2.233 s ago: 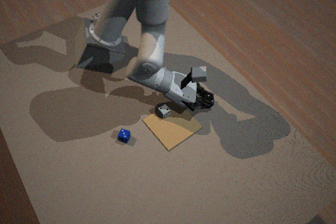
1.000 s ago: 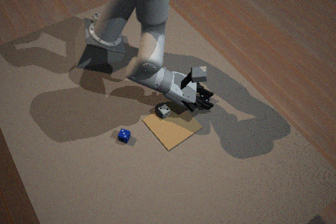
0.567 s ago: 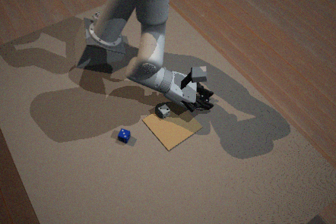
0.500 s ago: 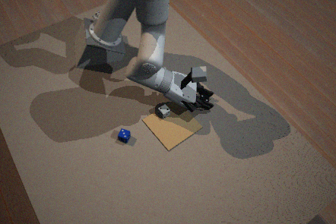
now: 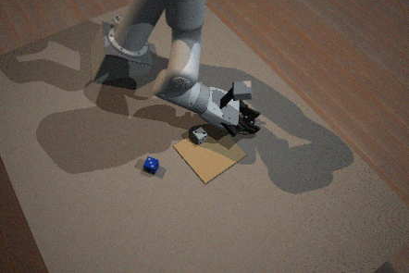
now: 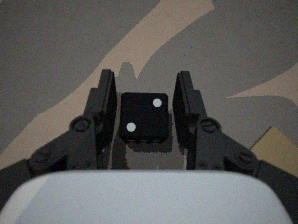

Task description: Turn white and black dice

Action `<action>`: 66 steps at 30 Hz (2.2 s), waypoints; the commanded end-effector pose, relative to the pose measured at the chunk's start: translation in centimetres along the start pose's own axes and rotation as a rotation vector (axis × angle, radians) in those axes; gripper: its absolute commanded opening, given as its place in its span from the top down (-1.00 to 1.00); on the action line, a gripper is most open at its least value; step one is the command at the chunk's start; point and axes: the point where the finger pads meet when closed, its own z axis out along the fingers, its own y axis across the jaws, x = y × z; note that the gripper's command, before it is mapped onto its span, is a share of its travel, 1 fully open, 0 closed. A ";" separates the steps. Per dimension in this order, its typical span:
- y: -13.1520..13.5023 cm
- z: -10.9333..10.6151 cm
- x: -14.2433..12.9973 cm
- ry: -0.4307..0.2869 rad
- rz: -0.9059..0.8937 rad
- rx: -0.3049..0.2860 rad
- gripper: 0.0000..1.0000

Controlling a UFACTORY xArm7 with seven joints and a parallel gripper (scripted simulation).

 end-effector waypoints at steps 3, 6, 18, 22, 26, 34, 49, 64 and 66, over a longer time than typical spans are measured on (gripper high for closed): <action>0.1 0.0 0.0 0.000 -0.002 -0.001 0.05; 0.1 0.0 0.0 0.000 -0.002 -0.001 0.05; 0.1 -0.1 0.0 0.000 -0.002 -0.001 0.05; 0.1 -0.6 0.0 0.000 -0.002 -0.001 0.05; 0.1 -1.5 0.0 0.000 -0.002 -0.001 0.05; 0.1 -4.3 0.0 0.000 -0.002 -0.001 0.05; 0.1 -5.3 0.6 0.000 -0.002 -0.001 0.05; 0.1 -7.7 5.0 0.000 -0.002 -0.001 0.05; 0.1 -7.8 5.3 0.000 -0.002 -0.001 0.05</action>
